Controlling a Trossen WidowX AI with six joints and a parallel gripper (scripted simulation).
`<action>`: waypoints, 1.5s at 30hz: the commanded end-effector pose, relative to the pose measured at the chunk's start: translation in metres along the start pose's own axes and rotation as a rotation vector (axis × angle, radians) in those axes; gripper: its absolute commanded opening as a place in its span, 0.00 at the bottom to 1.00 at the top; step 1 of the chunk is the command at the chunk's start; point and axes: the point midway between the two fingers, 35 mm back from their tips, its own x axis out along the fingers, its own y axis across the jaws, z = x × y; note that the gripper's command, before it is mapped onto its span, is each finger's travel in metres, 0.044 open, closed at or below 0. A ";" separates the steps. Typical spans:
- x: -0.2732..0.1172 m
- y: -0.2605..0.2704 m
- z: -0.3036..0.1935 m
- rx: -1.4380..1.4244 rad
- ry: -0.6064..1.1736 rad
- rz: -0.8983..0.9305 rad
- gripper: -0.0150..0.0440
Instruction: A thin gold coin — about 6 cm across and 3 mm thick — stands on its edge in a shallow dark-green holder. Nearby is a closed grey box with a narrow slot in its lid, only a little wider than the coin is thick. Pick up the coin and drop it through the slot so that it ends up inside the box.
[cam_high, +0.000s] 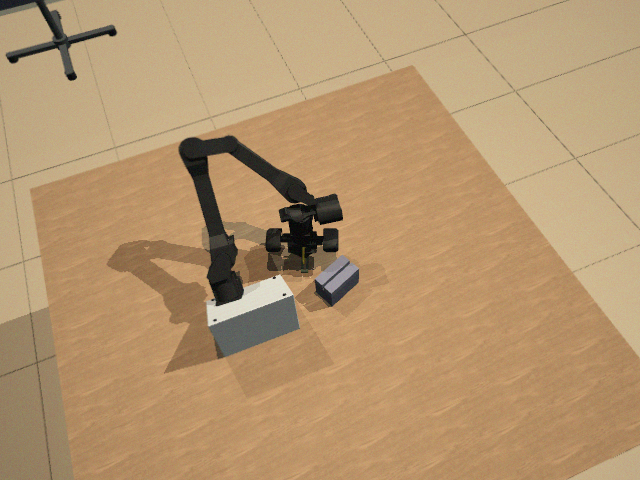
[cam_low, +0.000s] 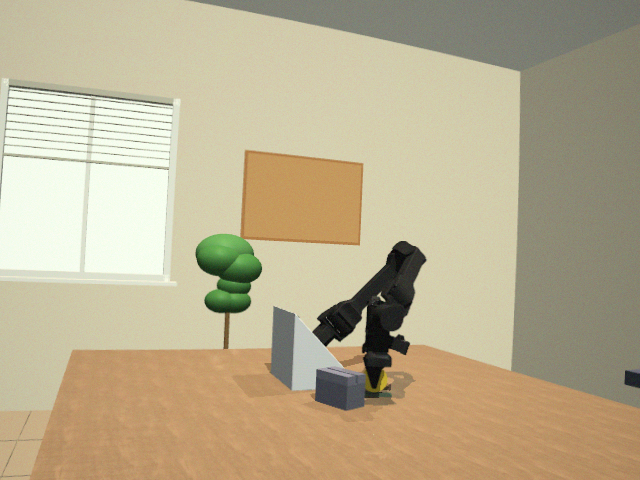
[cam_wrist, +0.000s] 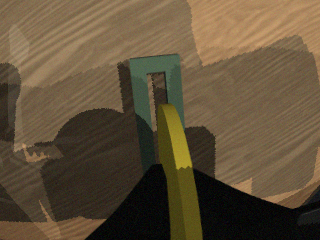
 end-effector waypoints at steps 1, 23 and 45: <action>-0.010 -0.003 0.000 -0.003 0.005 -0.010 0.25; -0.065 -0.004 -0.001 -0.009 0.004 -0.010 0.25; -0.087 0.003 -0.002 0.346 -0.004 -0.006 0.25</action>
